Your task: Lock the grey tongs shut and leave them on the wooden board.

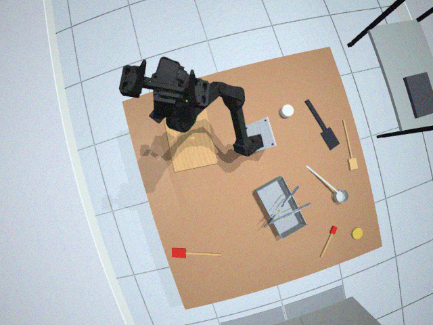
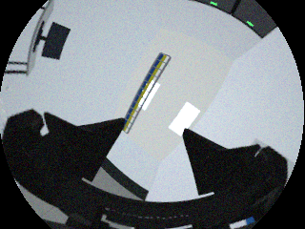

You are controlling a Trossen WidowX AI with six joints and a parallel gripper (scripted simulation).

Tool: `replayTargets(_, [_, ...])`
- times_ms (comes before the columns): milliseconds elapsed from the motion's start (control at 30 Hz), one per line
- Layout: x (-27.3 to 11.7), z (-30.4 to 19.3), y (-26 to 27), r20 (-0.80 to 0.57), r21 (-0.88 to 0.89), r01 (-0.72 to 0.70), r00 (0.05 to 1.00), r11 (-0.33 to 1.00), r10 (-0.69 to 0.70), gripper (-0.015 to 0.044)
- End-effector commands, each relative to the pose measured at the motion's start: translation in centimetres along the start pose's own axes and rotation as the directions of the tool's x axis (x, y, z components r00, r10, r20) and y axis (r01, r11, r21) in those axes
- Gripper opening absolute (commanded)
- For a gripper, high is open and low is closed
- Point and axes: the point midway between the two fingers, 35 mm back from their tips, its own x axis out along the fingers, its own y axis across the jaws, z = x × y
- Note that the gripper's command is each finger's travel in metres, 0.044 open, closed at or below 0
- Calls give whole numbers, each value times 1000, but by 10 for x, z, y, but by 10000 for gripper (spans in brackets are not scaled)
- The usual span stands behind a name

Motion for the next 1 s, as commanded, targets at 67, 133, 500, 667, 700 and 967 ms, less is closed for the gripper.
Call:
replayTargets(67, [-2,-4,-3,-5,25,15,1000,1000,-15,440])
replayTargets(133, [-5,-10,-7,-17,69,41,999,997,-40,440])
replayTargets(500, [-29,-78,-45,-91,327,225,974,918,-206,440])
replayTargets(667, [-53,-135,-66,-189,526,375,927,764,-325,440])
replayTargets(700, [-56,-140,-65,-194,535,384,923,753,-333,440])
replayTargets(967, [-77,-198,-69,-306,666,486,870,566,-387,440])
